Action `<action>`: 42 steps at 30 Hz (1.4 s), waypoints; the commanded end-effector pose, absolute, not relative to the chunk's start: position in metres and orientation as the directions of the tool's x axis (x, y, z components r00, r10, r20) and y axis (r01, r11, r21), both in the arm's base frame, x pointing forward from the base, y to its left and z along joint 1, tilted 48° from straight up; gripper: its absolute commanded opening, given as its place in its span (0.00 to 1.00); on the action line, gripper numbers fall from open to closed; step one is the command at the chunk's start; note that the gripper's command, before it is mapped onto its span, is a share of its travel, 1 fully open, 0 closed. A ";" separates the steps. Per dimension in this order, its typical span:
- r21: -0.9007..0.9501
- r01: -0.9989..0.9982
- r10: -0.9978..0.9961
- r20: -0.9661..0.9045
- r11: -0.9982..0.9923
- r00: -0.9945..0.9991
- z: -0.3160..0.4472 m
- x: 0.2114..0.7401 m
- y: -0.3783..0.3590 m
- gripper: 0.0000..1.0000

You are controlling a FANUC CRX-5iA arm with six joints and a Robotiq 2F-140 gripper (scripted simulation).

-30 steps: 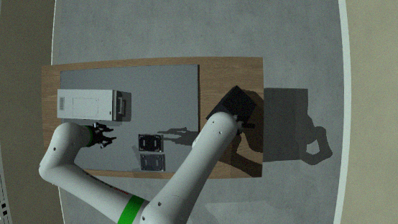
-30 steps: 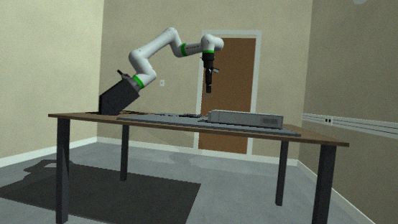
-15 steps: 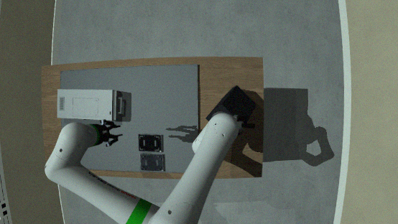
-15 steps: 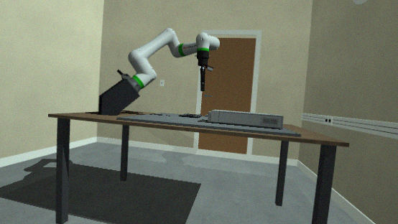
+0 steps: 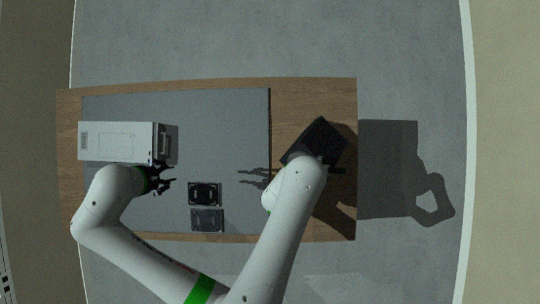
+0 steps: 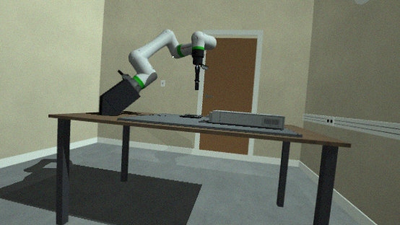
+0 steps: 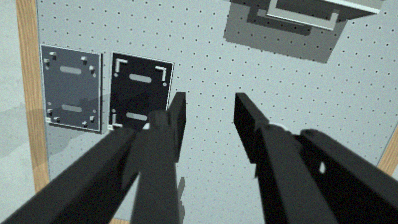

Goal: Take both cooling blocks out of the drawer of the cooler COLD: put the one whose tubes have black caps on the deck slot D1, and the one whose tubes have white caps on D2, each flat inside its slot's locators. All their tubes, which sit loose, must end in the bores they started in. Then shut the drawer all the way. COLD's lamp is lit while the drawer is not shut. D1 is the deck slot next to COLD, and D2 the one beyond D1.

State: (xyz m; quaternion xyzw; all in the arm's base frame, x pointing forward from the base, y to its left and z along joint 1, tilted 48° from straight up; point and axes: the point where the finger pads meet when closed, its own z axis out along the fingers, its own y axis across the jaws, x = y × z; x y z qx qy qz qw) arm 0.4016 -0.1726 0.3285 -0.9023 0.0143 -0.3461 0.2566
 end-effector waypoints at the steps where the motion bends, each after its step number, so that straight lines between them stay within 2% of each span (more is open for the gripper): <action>1: -0.470 0.153 -0.201 0.619 -0.869 0.760 0.323 0.393 -0.173 0.35; 17: -0.501 0.081 -0.258 0.570 -0.862 0.780 0.291 0.347 -0.169 0.35; 20: -0.529 0.009 -0.315 0.520 -0.849 0.794 0.284 0.337 -0.167 0.35; 29: -0.529 0.008 -0.316 0.519 -0.849 0.794 0.263 0.308 -0.161 0.35; 42: -0.529 0.008 -0.316 0.519 -0.849 0.794 0.262 0.306 -0.161 0.35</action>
